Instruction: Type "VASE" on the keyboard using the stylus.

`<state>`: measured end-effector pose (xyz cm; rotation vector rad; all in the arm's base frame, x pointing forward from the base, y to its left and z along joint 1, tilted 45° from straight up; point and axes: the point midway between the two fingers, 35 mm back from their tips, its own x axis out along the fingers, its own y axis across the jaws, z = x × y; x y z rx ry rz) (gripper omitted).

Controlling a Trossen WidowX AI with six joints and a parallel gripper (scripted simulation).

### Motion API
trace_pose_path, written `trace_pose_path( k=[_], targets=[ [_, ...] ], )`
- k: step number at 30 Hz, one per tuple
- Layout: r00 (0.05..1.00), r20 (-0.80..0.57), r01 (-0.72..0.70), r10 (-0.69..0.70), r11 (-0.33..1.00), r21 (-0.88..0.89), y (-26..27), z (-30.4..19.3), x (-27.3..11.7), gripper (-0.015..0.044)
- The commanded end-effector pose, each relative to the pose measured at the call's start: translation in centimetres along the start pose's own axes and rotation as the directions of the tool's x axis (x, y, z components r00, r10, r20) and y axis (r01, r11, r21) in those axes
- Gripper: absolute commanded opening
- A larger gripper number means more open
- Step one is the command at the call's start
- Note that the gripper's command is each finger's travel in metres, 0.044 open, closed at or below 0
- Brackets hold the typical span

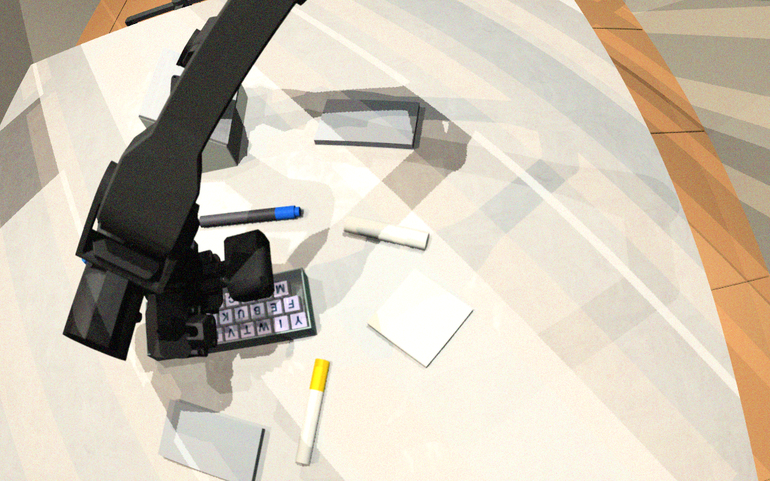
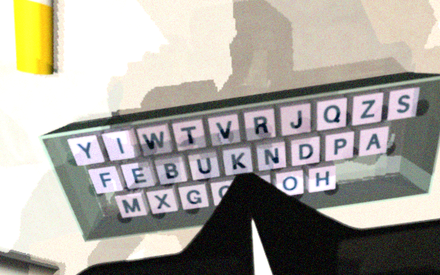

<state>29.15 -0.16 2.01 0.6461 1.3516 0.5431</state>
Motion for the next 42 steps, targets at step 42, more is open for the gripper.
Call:
trace_pose_path(
  k=[42],
  targets=[
    [1.000,-0.001,0.003,-0.003,1.000,-0.004,-4.4,-3.3,0.0,0.0000]
  ],
)
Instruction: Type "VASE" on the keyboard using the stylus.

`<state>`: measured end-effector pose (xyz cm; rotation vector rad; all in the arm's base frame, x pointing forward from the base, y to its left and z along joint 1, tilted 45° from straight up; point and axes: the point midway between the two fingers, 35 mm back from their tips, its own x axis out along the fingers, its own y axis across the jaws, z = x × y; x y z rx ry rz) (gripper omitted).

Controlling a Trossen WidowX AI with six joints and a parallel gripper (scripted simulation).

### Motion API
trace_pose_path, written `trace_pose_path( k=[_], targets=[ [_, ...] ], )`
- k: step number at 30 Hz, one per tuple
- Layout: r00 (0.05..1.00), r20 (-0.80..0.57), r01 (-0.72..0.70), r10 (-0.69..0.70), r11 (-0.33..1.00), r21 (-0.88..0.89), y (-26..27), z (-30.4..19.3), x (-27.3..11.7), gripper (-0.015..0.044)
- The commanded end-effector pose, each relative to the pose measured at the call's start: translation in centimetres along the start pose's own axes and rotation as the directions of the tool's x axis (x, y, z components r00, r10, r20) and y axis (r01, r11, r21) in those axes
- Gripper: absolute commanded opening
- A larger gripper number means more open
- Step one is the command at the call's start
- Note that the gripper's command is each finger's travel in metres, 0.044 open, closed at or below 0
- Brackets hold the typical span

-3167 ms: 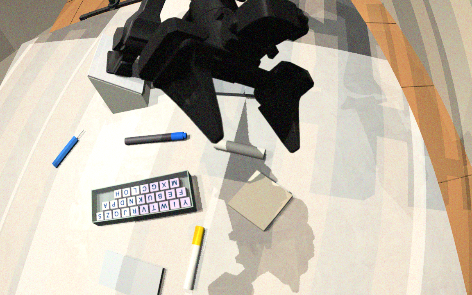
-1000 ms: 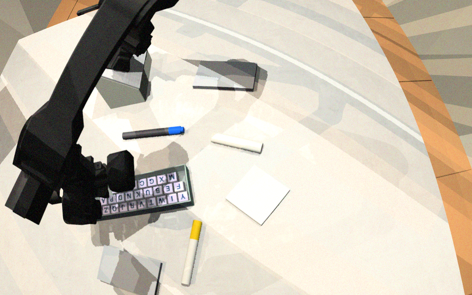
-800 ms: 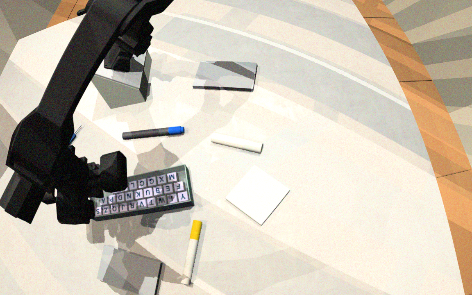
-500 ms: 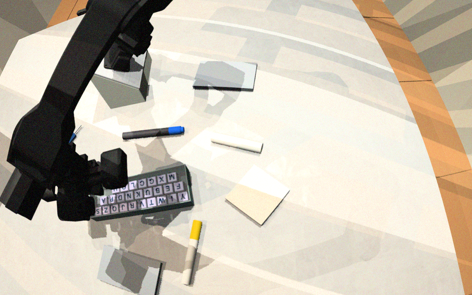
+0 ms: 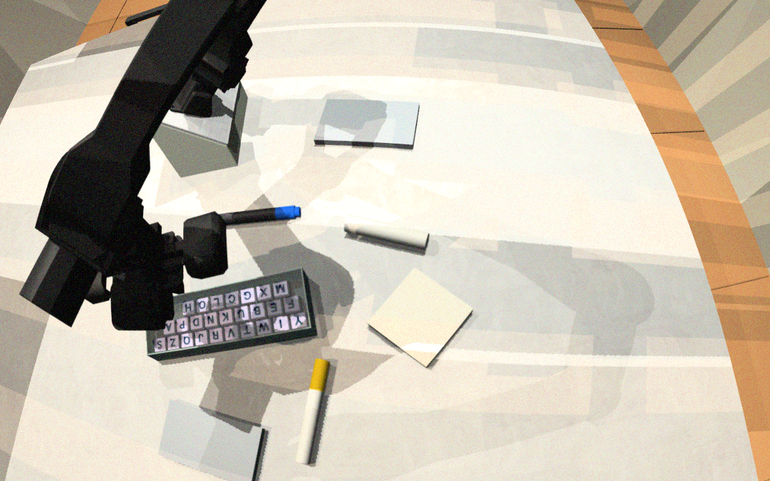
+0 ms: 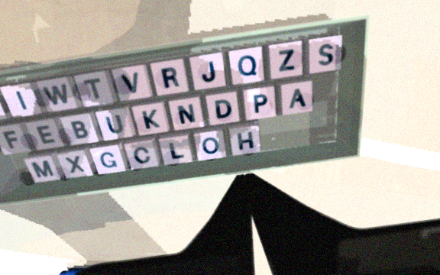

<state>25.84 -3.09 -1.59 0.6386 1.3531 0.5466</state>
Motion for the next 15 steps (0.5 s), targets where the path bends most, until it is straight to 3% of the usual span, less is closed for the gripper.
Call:
trace_pose_path(
  k=[1,7,15],
  targets=[
    [1.000,0.002,0.002,-0.002,1.000,0.003,1.0,0.1,0.0,0.0000],
    [1.000,0.002,-0.003,0.003,1.000,0.003,8.2,0.0,0.0,0.0000],
    [1.000,0.002,-0.003,0.003,1.000,0.003,8.4,0.0,0.0,0.0000]
  ],
)
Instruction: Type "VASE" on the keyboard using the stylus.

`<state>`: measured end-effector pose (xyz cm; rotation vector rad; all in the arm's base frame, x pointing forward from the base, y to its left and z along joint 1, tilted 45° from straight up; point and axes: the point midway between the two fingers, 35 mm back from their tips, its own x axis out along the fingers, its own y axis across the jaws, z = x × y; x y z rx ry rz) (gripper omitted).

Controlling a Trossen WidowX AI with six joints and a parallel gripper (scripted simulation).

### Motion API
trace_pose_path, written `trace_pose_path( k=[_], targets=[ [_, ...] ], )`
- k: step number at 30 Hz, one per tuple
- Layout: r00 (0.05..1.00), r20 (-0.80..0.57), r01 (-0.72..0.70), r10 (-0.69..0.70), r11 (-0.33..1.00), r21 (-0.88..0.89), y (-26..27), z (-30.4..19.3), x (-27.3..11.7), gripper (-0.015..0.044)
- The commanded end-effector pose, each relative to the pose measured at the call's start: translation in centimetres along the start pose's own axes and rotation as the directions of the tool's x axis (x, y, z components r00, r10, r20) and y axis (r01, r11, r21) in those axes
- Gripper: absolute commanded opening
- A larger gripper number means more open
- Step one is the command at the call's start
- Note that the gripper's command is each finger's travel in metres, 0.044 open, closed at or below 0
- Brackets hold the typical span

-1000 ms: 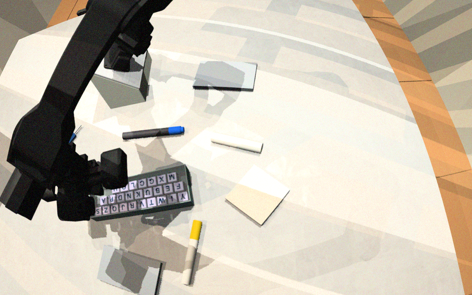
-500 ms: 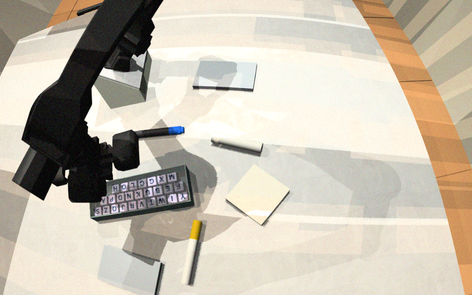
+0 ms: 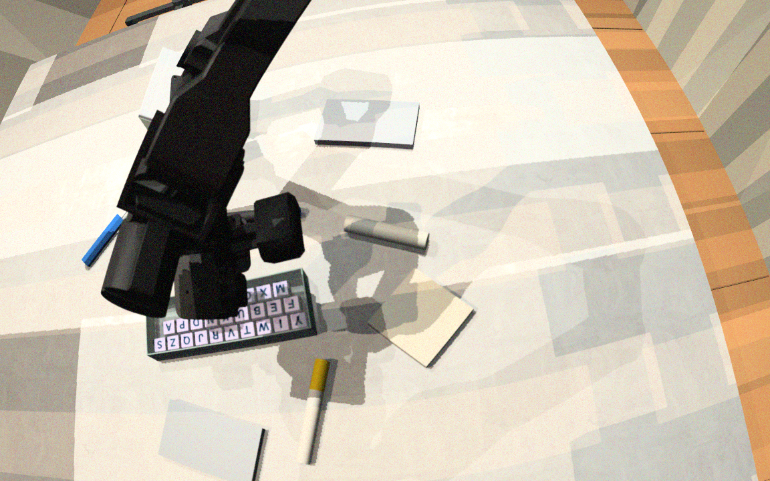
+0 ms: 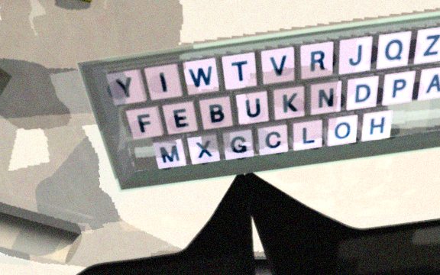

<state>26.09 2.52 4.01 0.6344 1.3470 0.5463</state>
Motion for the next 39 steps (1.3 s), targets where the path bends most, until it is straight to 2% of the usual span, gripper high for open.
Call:
trace_pose_path(
  k=[1,8,12,14,24,28,32,39],
  targets=[
    [1.000,-0.003,-0.005,0.005,1.000,0.008,0.5,-0.2,0.1,0.0000],
    [1.000,-0.003,-0.005,0.005,1.000,0.008,0.4,-0.2,-0.2,0.0000],
    [1.000,-0.004,-0.001,0.001,1.000,0.008,0.3,-0.1,-4.9,0.0000],
    [1.000,-0.004,-0.003,0.003,1.000,0.008,0.4,-0.2,-6.0,0.0000],
    [1.000,0.002,-0.004,0.004,1.000,0.013,0.3,0.0,-5.4,0.0000],
    [1.000,0.002,-0.004,0.004,1.000,0.013,0.3,0.0,-5.4,0.0105],
    [1.000,0.002,-0.004,0.004,1.000,0.013,0.3,0.0,-5.4,0.0000],
    [1.000,0.002,-0.004,0.004,1.000,0.013,0.3,0.0,-5.4,0.0000]
  ],
)
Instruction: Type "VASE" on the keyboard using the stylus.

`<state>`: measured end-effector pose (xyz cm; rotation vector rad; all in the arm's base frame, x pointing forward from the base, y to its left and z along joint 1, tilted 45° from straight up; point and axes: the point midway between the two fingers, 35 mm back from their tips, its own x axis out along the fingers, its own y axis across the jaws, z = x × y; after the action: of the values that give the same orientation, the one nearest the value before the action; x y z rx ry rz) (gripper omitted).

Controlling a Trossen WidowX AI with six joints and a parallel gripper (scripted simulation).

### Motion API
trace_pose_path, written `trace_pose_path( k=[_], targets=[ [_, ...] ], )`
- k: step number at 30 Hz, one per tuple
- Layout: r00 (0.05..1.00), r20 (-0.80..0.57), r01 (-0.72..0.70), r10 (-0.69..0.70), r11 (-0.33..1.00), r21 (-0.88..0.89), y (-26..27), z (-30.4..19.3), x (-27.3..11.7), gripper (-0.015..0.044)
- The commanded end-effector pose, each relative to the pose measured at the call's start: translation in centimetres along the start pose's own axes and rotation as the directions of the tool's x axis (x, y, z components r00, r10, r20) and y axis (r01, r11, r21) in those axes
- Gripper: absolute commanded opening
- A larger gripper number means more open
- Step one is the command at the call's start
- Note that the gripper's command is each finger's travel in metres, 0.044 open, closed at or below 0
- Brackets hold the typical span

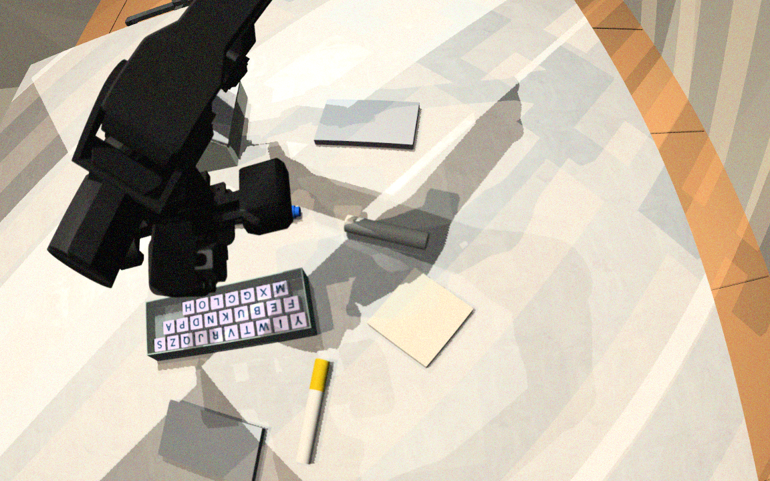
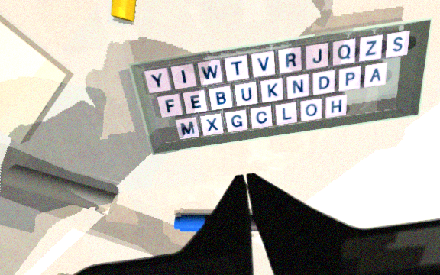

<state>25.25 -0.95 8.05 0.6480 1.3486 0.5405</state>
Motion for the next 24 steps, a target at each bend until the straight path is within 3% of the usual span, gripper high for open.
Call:
trace_pose_path(
  k=[1,4,10,24],
  targets=[
    [1.000,0.000,0.000,0.000,1.000,0.000,0.0,0.0,0.0,0.0000],
    [1.000,0.000,0.000,0.000,1.000,0.000,0.0,0.0,0.0,0.0000],
    [1.000,-0.011,-0.002,0.002,0.999,0.036,-1.8,-0.1,0.1,0.0150],
    [0.963,-0.249,0.047,0.099,0.851,0.523,-18.2,-4.7,0.1,0.0150]
  ],
)
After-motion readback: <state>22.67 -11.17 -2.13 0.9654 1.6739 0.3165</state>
